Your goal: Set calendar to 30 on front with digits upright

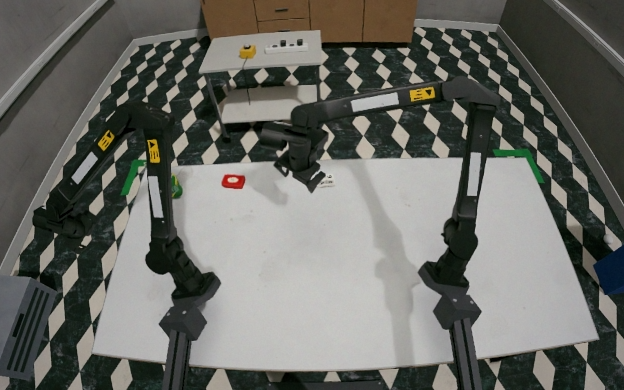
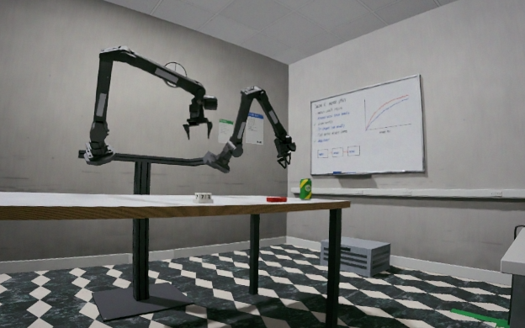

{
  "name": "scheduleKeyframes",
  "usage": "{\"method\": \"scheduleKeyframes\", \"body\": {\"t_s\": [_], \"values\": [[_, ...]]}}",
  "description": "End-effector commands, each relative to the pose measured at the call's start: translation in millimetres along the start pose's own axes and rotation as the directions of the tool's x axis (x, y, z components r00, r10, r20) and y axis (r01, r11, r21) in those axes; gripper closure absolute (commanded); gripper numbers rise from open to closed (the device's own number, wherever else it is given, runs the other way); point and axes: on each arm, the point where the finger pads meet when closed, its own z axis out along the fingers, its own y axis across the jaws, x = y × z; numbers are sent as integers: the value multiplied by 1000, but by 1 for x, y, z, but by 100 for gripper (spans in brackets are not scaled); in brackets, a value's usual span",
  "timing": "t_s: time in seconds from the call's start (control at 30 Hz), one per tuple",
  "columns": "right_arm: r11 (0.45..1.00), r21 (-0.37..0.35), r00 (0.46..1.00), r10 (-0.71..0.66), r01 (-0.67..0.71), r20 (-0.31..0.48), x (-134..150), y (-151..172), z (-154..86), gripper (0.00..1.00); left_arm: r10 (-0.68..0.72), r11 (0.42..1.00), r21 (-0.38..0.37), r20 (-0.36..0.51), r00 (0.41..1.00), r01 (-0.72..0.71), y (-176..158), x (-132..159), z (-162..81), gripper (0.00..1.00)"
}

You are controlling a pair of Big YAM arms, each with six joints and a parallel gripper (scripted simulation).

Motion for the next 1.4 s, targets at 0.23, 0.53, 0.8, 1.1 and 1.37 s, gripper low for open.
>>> {"method": "scheduleKeyframes", "body": {"t_s": [0.23, 0.53, 0.8, 1.1, 1.37], "values": [[1000, -9, 1000, 2, -2, -3, 0, 2, -4, 0, 5, 1000, -2, 6, 1000, -5, 0, -3, -2, 0], [1000, -9, 1000, 2, -2, -3, 0, 2, -4, 0, 5, 1000, -2, 6, 1000, -5, 0, -3, -2, 0], [984, -50, 984, -166, 169, 62, -21, -2, 15, 0, 91, 996, 27, -32, 995, -90, -24, 2, 23, 0], [925, -109, 910, -329, 364, 250, -53, -2, 44, 0, 249, 967, 81, -132, 960, -240, -76, 29, 79, 0], [787, -27, 720, -549, 616, 424, -86, -22, 80, 0, 522, 850, 189, -188, 832, -491, -175, 79, 140, 0]]}}
